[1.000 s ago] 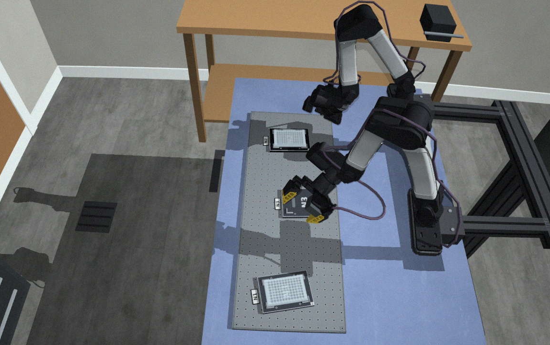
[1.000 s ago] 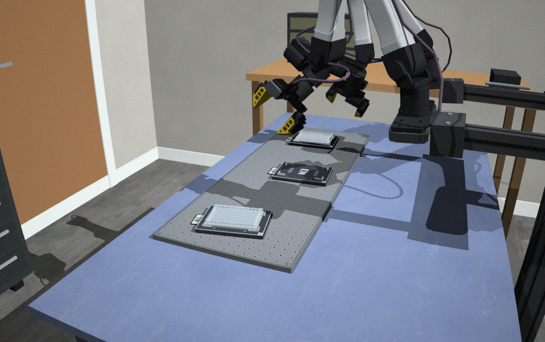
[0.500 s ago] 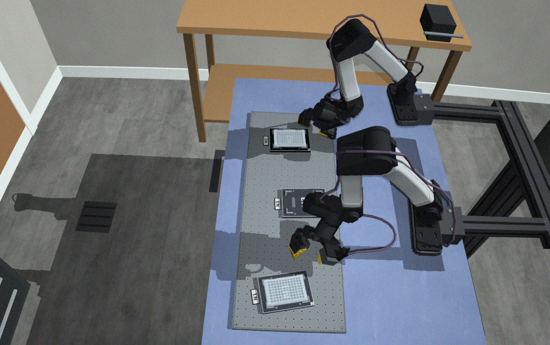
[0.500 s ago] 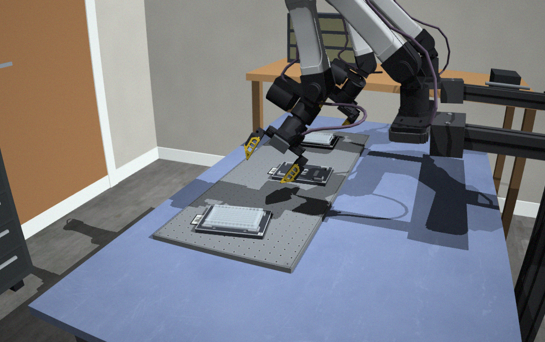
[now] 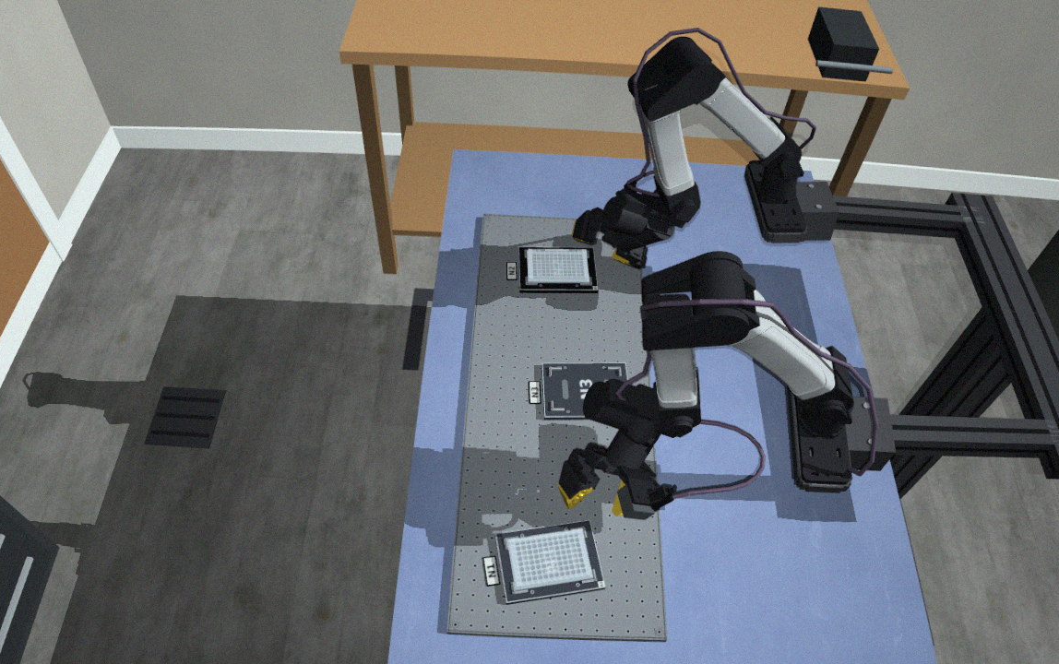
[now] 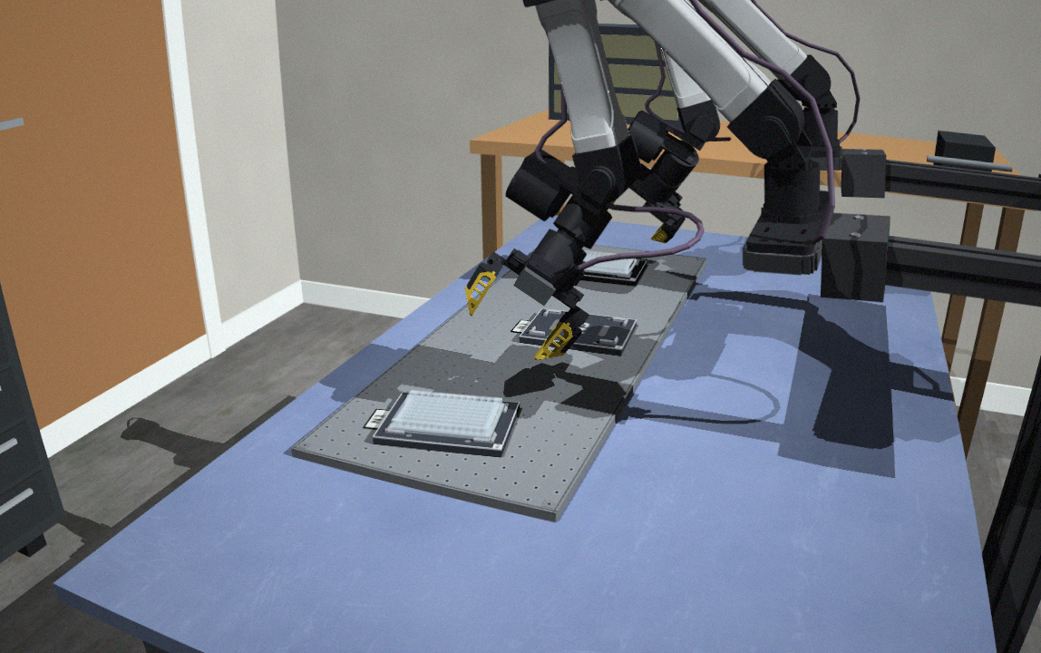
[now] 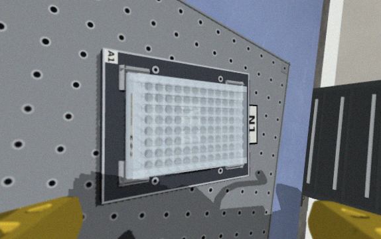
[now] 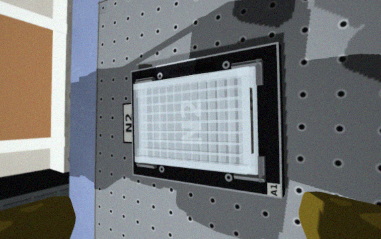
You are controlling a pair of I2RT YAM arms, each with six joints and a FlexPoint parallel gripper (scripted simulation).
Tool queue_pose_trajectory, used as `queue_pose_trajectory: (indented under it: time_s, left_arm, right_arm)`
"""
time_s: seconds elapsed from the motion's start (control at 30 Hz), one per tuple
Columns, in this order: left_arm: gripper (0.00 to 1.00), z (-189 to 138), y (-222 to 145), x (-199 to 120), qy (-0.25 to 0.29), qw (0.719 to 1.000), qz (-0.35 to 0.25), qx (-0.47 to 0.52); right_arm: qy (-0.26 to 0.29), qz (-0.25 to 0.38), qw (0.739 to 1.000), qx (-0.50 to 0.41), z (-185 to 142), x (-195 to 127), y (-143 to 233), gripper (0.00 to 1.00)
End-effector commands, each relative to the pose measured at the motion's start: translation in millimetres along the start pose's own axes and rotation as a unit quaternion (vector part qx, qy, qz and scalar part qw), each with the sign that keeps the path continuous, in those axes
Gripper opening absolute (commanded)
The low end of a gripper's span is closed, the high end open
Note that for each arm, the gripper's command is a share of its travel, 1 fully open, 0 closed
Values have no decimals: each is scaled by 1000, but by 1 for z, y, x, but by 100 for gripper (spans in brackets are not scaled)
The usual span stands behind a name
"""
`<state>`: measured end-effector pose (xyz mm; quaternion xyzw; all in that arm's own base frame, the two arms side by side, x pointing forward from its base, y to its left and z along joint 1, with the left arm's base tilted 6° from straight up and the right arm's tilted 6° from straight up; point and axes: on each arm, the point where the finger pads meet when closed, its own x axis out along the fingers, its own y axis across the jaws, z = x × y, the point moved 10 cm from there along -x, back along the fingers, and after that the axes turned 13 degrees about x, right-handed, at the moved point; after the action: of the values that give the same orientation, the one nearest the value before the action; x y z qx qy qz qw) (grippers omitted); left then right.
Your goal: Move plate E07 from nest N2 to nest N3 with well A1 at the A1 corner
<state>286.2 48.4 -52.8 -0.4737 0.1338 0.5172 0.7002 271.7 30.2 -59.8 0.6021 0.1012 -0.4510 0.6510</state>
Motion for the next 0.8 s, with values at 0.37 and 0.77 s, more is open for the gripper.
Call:
queue_pose_trajectory:
  time_s: [0.37, 0.77]
  left_arm:
    - [100, -9, -15, -14, 34, 996, -33, 79]
    - [100, -59, -43, -93, 130, 896, -175, 388]
  right_arm:
    - [27, -72, 972, -223, -6, 22, 0, 100]
    - [81, -132, 893, -423, -12, 53, 18, 100]
